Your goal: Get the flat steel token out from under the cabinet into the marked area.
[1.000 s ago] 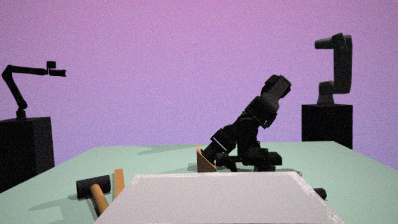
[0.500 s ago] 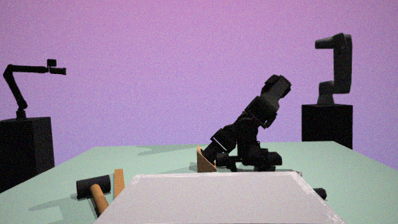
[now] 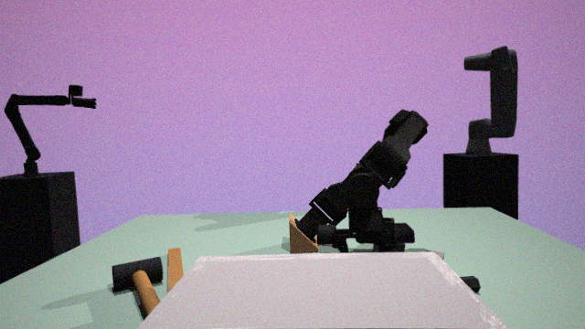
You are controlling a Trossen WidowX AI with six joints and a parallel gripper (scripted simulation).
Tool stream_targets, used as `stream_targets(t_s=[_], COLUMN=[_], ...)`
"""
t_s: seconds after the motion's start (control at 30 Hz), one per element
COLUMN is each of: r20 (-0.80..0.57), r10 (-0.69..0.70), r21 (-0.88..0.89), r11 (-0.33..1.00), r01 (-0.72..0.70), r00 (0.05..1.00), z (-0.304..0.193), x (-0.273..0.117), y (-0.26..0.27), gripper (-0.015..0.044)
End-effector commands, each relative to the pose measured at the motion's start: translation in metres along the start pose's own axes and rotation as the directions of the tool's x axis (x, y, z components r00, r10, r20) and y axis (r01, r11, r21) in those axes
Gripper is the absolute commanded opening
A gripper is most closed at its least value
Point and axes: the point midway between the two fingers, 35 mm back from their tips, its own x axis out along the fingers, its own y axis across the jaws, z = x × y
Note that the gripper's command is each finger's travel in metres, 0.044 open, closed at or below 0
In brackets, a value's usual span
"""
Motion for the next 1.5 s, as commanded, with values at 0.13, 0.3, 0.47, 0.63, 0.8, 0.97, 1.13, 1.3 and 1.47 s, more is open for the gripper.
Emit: stream_targets(t_s=[0.13, 0.3, 0.47, 0.63, 0.8, 0.97, 1.13, 1.3, 1.47], r20=[-0.019, -0.019, -0.019, -0.019, -0.019, -0.019, -0.019, -0.019, -0.001], r10=[0.000, 0.000, 0.000, 0.000, 0.000, 0.000, 0.000, 0.000, 0.000], r21=[-0.007, -0.007, -0.007, -0.007, -0.007, -0.007, -0.007, -0.007, 0.000], r11=[1.000, 1.000, 1.000, 1.000, 1.000, 1.000, 1.000, 1.000, 1.000], r01=[0.000, 0.000, 0.000, 0.000, 0.000, 0.000, 0.000, 0.000, 0.000], r00=[1.000, 1.000, 1.000, 1.000, 1.000, 1.000, 1.000, 1.000, 1.000], z=[-0.0034, -0.0034, -0.0034, -0.0034, -0.0034, -0.0034, -0.0034, -0.0034, -0.0003], x=[0.0048, 0.0048, 0.0048, 0.0048, 0.0048, 0.0048, 0.0048, 0.0048, 0.0003], y=[0.0031, 0.0031, 0.0031, 0.0031, 0.0031, 0.0031, 0.0031, 0.0031, 0.0001], gripper=[0.0270, 0.0270, 0.0270, 0.0270, 0.0270, 0.0270, 0.0270, 0.0270, 0.0262])
